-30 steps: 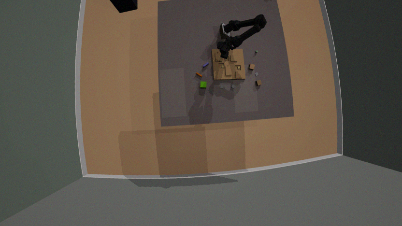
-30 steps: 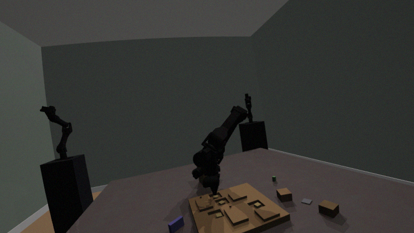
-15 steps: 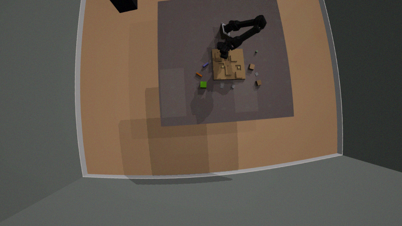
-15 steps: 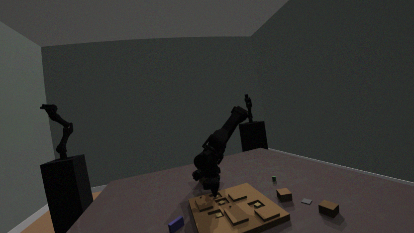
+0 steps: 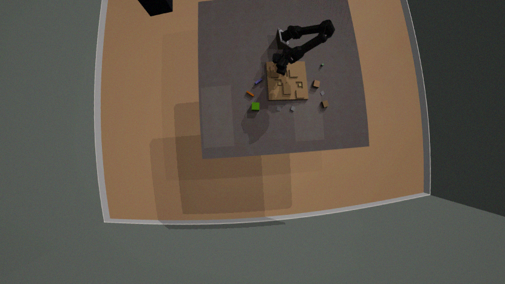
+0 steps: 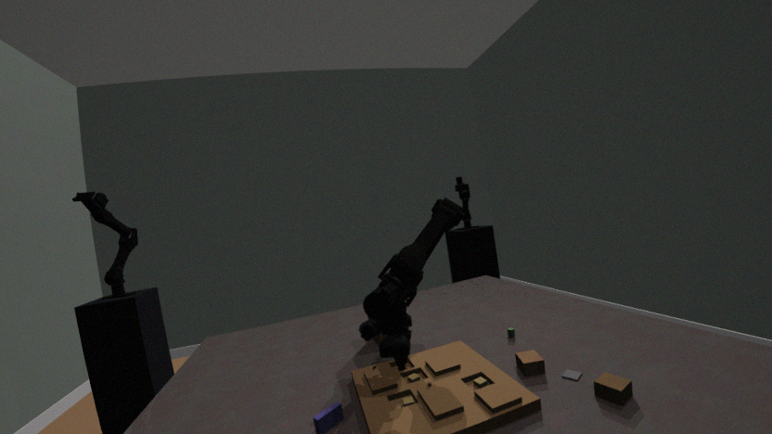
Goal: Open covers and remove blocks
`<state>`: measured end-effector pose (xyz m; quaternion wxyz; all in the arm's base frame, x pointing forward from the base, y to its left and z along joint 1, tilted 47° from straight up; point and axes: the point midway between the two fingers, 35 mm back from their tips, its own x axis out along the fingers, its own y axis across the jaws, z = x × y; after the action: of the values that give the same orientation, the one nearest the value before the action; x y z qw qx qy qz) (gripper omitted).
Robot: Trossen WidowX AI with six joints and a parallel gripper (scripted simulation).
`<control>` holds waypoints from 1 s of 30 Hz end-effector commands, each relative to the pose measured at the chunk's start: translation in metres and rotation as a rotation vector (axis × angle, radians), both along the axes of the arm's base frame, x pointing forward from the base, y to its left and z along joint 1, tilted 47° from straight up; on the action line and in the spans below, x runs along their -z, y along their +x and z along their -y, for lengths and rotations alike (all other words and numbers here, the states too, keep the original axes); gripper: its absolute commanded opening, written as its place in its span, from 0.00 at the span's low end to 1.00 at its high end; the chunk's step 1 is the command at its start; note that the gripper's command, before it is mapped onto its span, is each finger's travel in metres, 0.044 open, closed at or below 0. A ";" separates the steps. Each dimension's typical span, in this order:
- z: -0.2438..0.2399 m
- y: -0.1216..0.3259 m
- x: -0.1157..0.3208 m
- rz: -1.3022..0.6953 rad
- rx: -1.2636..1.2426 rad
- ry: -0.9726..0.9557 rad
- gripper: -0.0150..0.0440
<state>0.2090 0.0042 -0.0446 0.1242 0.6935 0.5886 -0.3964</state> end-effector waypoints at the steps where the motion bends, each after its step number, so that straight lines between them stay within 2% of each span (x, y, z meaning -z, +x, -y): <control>1: -0.002 -0.001 0.001 -0.006 0.005 0.005 0.50; 12: -0.001 0.000 0.001 -0.001 0.000 0.001 0.39; 30: 0.011 0.000 -0.010 -0.003 0.002 0.000 0.39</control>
<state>0.2074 -0.0017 -0.0382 0.1181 0.6931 0.5888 -0.3986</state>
